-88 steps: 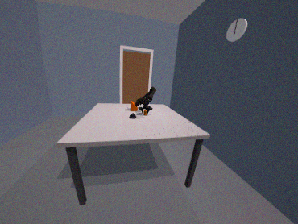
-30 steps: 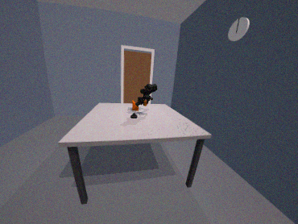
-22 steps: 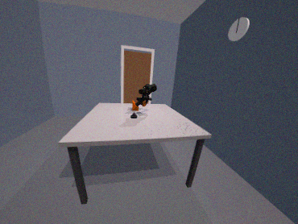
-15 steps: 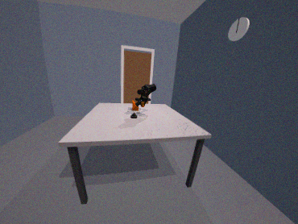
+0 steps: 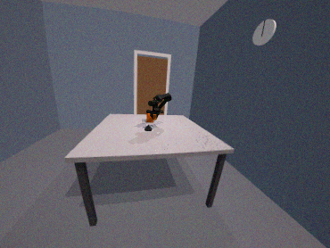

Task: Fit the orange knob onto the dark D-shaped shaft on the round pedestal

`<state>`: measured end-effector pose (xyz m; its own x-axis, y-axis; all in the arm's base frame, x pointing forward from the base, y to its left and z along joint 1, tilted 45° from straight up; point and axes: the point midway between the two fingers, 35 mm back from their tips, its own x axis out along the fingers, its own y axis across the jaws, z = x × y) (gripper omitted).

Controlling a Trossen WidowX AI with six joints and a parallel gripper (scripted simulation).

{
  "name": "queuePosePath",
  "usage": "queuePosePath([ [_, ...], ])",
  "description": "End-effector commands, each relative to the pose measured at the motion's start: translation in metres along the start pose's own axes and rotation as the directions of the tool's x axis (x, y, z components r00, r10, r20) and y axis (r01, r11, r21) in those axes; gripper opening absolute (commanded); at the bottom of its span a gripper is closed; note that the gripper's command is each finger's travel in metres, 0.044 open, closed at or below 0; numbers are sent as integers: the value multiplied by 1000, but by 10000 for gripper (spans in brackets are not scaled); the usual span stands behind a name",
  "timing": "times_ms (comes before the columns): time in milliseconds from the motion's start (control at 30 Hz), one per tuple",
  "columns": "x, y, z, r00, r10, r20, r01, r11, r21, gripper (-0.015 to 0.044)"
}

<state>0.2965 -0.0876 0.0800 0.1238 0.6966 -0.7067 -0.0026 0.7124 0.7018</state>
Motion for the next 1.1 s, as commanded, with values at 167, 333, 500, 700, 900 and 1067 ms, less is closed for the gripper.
queuePosePath([
  [167,8,-28,11,1000,-6,4,6,1000,-9,0],
  [333,14,-42,16,1000,-6,5,6,1000,-12,0],
  [500,19,-55,20,1000,-6,6,6,1000,-15,0],
  [700,26,-70,24,1000,-6,7,6,1000,-19,0],
  [900,31,-71,24,1000,-6,7,6,1000,-19,0],
  [1067,45,-70,24,1000,-5,7,5,1000,-19,0],
])
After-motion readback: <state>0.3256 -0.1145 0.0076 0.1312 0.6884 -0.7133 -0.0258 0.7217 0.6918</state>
